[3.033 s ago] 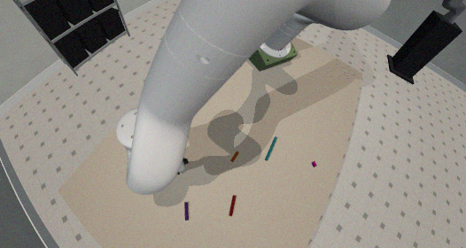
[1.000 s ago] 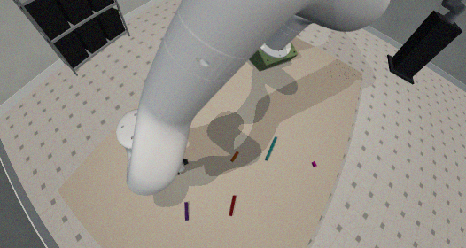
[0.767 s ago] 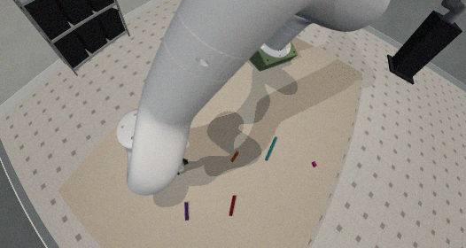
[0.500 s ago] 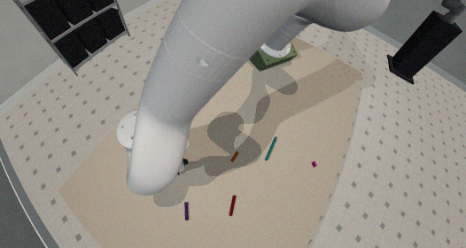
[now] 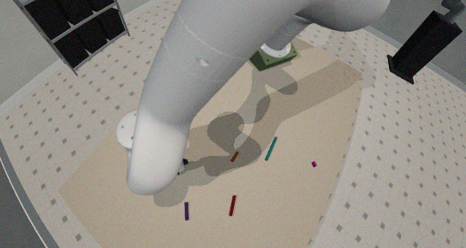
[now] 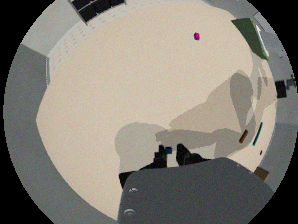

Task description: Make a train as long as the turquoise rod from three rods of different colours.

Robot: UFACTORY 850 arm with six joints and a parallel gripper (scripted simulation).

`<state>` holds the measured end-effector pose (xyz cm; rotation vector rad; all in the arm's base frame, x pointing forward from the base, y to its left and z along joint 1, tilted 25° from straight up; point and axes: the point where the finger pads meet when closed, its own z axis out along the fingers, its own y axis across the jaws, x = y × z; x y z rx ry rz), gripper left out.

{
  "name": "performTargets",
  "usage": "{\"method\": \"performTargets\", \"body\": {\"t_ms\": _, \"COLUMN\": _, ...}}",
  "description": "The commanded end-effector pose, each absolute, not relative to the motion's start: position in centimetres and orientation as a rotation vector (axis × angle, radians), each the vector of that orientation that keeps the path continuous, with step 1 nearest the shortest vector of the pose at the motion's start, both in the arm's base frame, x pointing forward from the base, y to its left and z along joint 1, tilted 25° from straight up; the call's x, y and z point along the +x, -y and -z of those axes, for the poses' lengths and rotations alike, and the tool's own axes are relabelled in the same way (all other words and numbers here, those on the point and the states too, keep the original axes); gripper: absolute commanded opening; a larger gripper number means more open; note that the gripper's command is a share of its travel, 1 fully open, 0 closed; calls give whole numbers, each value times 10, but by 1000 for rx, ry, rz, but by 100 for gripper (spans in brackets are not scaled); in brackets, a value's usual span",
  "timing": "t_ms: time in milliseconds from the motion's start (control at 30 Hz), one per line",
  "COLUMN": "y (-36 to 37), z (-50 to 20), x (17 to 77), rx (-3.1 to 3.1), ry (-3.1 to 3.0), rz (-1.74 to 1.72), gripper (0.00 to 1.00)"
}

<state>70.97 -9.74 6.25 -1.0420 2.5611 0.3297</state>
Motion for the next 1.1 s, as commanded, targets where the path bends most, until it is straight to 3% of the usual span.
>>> {"method": "performTargets", "body": {"t_ms": 0, "y": 98, "z": -64, "x": 710, "rx": -1041, "ry": -2560, "rz": -328, "gripper": 24}}
{"method": "performTargets", "body": {"t_ms": 1067, "y": 93, "z": -51, "x": 714, "rx": -1041, "ry": -2560, "rz": -328, "gripper": 24}}
